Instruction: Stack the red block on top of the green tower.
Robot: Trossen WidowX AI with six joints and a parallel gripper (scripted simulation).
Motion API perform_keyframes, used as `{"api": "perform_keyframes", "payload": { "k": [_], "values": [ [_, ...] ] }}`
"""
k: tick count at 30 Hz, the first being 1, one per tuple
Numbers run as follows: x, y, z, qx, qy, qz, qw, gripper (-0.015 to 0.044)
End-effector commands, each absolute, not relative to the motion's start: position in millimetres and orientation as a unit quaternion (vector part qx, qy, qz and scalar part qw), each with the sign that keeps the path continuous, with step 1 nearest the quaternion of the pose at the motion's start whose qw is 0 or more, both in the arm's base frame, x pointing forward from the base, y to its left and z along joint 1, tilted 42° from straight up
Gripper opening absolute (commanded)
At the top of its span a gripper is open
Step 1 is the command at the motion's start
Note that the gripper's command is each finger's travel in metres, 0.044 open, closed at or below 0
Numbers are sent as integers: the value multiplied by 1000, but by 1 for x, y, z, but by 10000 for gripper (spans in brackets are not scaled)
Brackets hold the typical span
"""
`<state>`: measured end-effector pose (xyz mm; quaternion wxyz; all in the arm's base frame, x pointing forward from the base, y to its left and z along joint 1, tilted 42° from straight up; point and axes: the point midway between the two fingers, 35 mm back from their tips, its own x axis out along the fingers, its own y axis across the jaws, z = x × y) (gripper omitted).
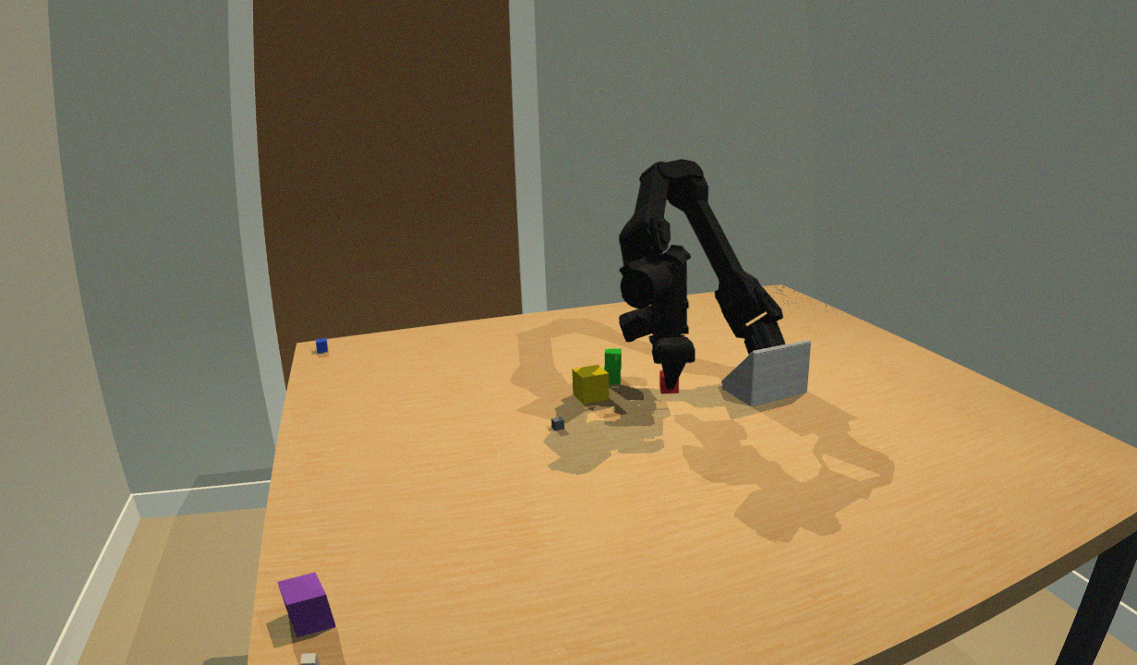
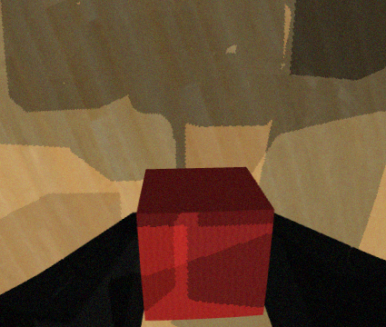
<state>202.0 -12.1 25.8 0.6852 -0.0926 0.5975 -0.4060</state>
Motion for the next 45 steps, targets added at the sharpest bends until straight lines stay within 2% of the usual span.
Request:
{"api": "perform_keyframes", "payload": {
  "k": [1, 15, 26, 45],
  "values": [
    [205, 3, 43, -84, 593, -405, 690, 0],
    [207, 43, 88, -84, 594, -405, 690, 0],
    [207, 44, 91, -84, 594, -404, 690, 0],
    [234, -30, 156, -79, 596, -397, 693, 0]
  ]
}}
